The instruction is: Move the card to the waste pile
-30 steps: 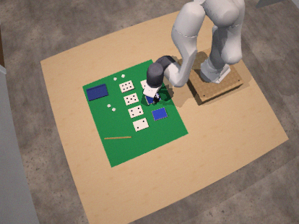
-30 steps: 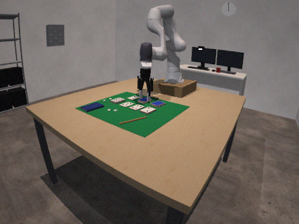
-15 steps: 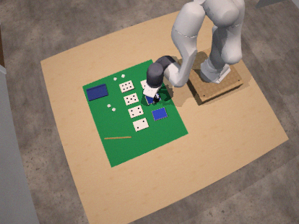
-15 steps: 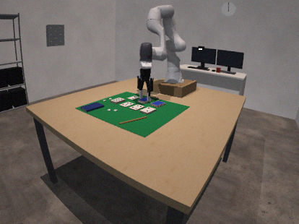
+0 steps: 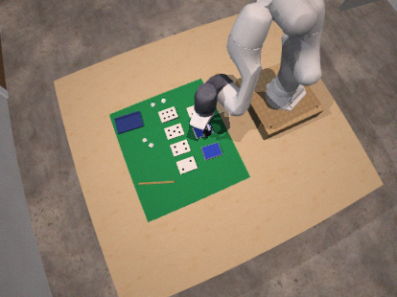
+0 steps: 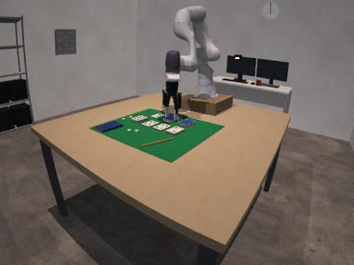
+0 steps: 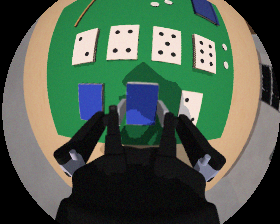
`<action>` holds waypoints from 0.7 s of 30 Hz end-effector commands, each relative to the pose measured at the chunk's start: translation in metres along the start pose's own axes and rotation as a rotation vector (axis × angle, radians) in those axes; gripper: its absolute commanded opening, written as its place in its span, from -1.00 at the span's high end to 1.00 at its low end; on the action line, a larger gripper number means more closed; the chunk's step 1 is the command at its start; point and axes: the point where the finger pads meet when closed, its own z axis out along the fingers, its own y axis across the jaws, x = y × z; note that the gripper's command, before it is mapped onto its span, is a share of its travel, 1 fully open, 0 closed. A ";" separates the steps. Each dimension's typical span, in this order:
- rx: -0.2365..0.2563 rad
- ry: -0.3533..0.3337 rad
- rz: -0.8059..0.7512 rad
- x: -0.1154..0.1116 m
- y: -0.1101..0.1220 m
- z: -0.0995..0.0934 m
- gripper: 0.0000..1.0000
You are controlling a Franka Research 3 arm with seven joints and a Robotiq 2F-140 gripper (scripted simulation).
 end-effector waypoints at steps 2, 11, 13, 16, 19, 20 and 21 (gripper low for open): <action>0.000 0.003 0.001 0.002 0.000 0.000 0.15; 0.000 0.003 0.001 0.002 0.000 0.000 0.15; 0.000 0.003 0.001 0.002 0.000 0.000 0.15; 0.000 0.003 0.001 0.002 0.000 0.000 0.15; 0.000 0.003 0.001 0.002 0.000 0.001 0.15; 0.000 0.003 0.001 0.002 0.000 0.001 0.15; 0.000 0.003 0.001 0.002 0.000 0.002 0.15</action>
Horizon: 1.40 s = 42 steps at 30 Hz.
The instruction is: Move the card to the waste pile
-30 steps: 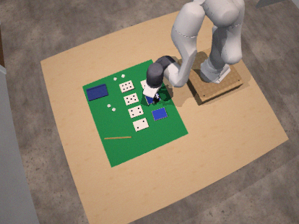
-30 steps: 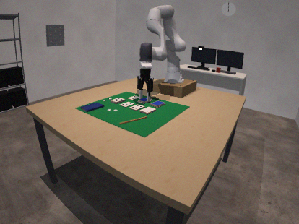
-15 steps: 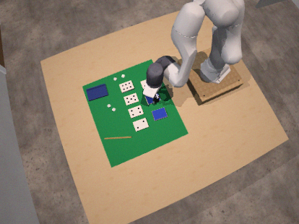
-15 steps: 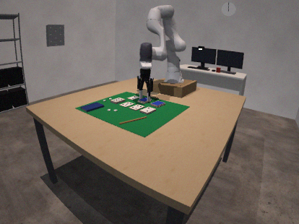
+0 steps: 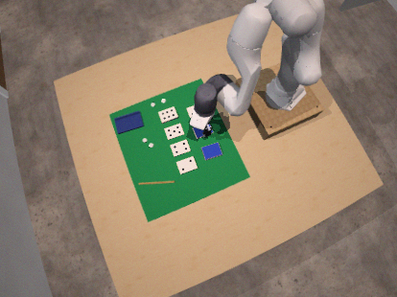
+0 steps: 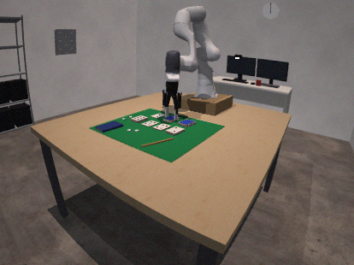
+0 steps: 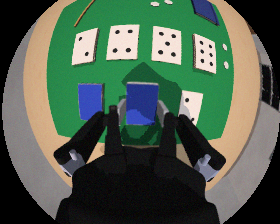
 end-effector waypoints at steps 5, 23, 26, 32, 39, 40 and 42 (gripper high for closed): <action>0.000 0.003 0.001 0.002 0.000 0.005 0.15; 0.000 0.003 0.001 0.002 0.000 0.005 0.15; 0.000 0.003 0.001 0.002 0.000 0.005 0.15; 0.000 0.003 0.001 0.002 0.000 0.005 0.15; 0.000 0.003 0.001 0.002 0.000 0.005 0.01; 0.000 0.003 0.001 0.002 0.000 0.005 0.01; 0.000 0.003 0.001 0.002 0.000 0.005 0.01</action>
